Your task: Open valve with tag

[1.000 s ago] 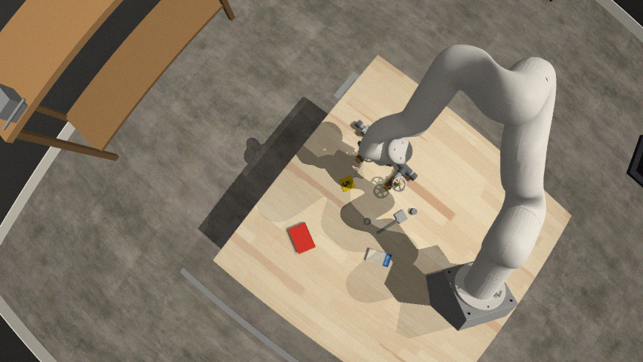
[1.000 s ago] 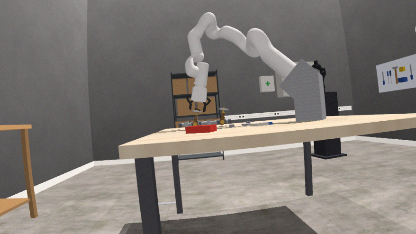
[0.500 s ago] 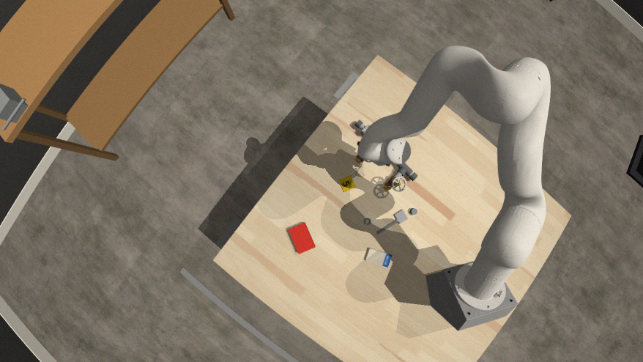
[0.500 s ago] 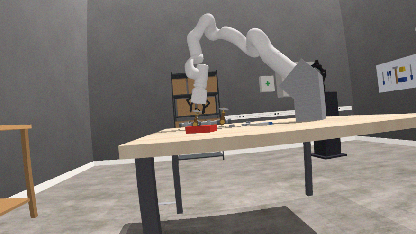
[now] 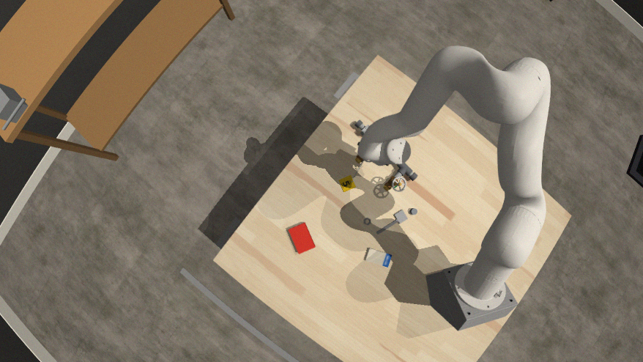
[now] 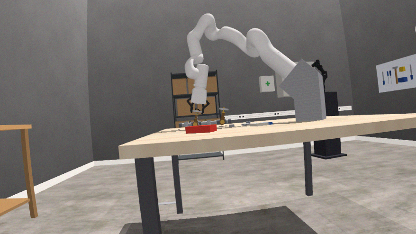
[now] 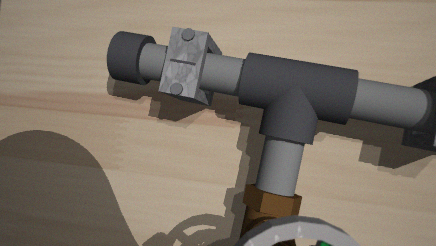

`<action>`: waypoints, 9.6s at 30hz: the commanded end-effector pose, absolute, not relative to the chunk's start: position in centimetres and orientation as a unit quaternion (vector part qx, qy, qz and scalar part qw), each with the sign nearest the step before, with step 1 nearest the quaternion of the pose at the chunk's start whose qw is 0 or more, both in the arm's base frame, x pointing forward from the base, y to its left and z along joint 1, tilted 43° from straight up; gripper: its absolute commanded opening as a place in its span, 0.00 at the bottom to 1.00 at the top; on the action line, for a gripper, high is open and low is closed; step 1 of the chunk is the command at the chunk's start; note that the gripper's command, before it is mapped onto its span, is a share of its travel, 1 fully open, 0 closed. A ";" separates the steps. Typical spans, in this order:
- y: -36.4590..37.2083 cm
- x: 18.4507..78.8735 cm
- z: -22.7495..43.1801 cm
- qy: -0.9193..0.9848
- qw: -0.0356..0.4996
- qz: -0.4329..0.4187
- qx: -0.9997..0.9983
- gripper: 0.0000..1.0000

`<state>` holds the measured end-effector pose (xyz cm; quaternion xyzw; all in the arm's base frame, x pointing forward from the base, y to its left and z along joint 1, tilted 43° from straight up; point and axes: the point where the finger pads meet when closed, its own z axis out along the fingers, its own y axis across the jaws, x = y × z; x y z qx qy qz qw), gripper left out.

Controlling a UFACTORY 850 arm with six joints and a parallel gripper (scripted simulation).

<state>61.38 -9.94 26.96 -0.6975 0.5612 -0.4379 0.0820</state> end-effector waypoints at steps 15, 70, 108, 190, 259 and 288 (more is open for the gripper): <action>-9.9 61.4 27.0 0.555 0.079 -0.439 -0.702 0.00; -9.9 61.4 27.0 -0.370 -0.343 -0.288 -0.814 0.00; -9.9 61.4 27.0 -0.646 -0.429 -0.120 -0.620 1.00; -9.9 61.4 27.0 0.455 0.001 -0.417 -0.787 1.00; -9.9 61.4 27.0 0.452 0.016 -0.446 -0.773 0.00; -9.9 61.4 27.0 -0.167 -0.271 -0.357 -0.878 0.00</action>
